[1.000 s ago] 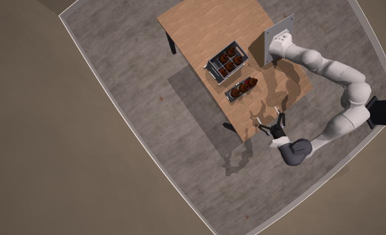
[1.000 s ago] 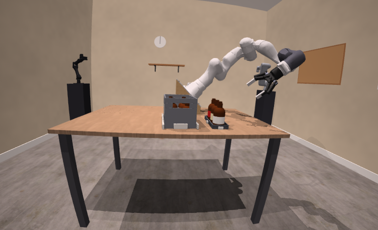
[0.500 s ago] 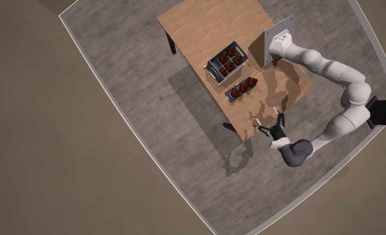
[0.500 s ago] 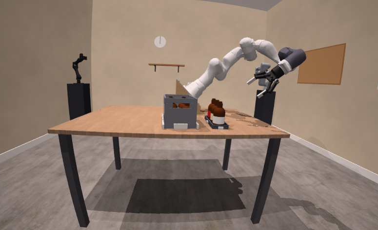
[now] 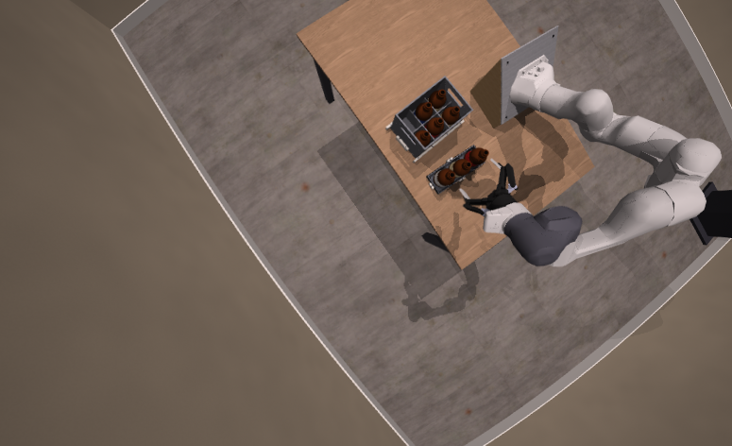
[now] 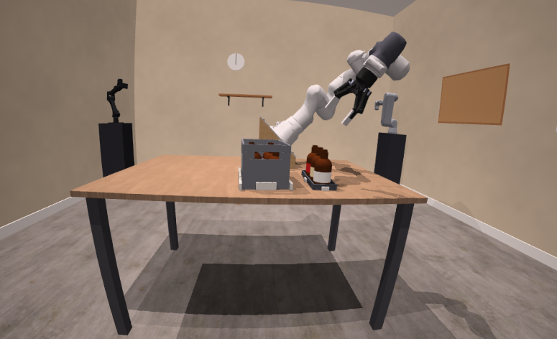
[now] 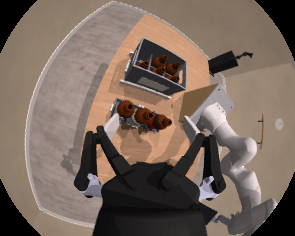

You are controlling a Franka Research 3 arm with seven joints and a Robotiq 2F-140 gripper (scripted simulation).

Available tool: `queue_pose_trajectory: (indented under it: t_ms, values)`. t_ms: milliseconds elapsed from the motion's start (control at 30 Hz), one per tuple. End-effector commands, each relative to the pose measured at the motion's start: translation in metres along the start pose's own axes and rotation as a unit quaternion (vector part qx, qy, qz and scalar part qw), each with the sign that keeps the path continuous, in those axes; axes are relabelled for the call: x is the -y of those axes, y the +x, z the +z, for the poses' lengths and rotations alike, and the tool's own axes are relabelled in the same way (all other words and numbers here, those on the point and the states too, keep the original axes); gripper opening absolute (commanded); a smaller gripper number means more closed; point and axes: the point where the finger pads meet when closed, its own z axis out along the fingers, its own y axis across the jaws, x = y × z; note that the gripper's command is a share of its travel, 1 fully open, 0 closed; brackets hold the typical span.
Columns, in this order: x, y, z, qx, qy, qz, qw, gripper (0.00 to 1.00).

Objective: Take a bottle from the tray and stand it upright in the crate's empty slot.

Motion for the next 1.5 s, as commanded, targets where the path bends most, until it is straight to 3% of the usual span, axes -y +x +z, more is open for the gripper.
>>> queue_pose_trajectory:
  t_ms: [0, 200, 267, 300, 467, 567, 833, 867, 1067, 1333, 1400, 1467]
  values:
    - [-0.009, 0.050, 0.044, 0.055, 0.075, -0.103, 0.990, 1.00]
    - [-0.073, 0.118, 0.126, 0.099, 0.120, -0.054, 0.986, 1.00]
    - [-0.073, 0.118, 0.126, 0.099, 0.117, -0.049, 0.987, 1.00]
    - [-0.094, 0.146, 0.158, 0.110, 0.131, -0.038, 0.985, 1.00]
    - [-0.111, 0.199, 0.206, 0.114, 0.150, -0.014, 0.982, 1.00]
    - [-0.108, 0.235, 0.231, 0.112, 0.156, 0.000, 0.981, 1.00]
    - [-0.107, 0.238, 0.233, 0.116, 0.182, -0.022, 0.976, 1.00]
    - [-0.107, 0.238, 0.233, 0.119, 0.199, -0.045, 0.972, 1.00]
    - [-0.107, 0.238, 0.233, 0.130, 0.233, -0.106, 0.958, 1.00]
    - [-0.107, 0.238, 0.233, 0.137, 0.265, -0.197, 0.934, 1.00]
    - [-0.107, 0.238, 0.233, 0.137, 0.265, -0.197, 0.934, 1.00]
    - [-0.107, 0.238, 0.233, 0.137, 0.274, -0.242, 0.921, 1.00]
